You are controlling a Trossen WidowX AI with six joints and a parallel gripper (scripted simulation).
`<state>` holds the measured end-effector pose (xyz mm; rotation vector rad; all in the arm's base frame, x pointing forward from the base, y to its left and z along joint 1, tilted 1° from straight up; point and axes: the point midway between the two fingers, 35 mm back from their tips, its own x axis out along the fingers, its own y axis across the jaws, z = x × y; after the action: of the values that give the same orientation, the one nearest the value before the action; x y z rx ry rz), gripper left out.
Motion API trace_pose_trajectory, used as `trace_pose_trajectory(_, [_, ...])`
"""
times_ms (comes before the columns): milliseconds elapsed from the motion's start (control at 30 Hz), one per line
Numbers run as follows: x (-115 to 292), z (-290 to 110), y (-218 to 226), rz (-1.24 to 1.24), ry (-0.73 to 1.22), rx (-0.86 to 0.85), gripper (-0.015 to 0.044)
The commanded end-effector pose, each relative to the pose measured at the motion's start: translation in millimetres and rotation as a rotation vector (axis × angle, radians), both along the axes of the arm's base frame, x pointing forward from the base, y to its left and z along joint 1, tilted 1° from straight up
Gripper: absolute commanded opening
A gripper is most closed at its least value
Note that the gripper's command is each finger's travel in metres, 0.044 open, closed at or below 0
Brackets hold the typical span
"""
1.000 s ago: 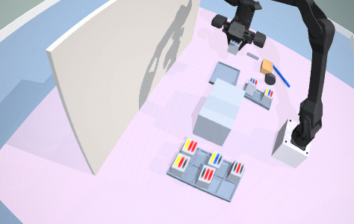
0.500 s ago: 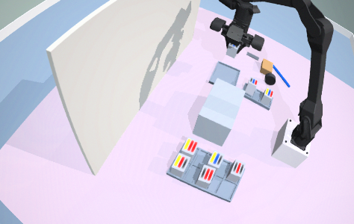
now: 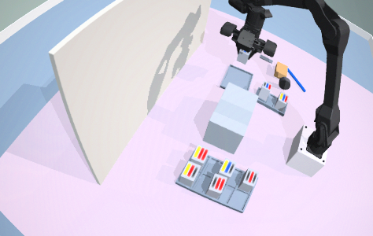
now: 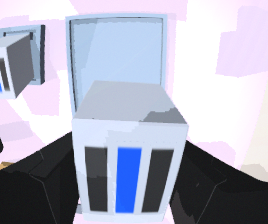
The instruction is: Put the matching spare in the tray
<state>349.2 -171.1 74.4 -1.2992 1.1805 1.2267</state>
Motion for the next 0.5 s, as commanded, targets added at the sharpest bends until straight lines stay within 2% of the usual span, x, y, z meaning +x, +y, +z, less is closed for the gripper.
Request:
trace_pose_trajectory(0, [0.5,-3.9,0.0,0.003,-0.002,0.002,0.0])
trace_pose_trajectory(467, [1.2,-18.6,-0.5,0.003,-0.002,0.002,0.0])
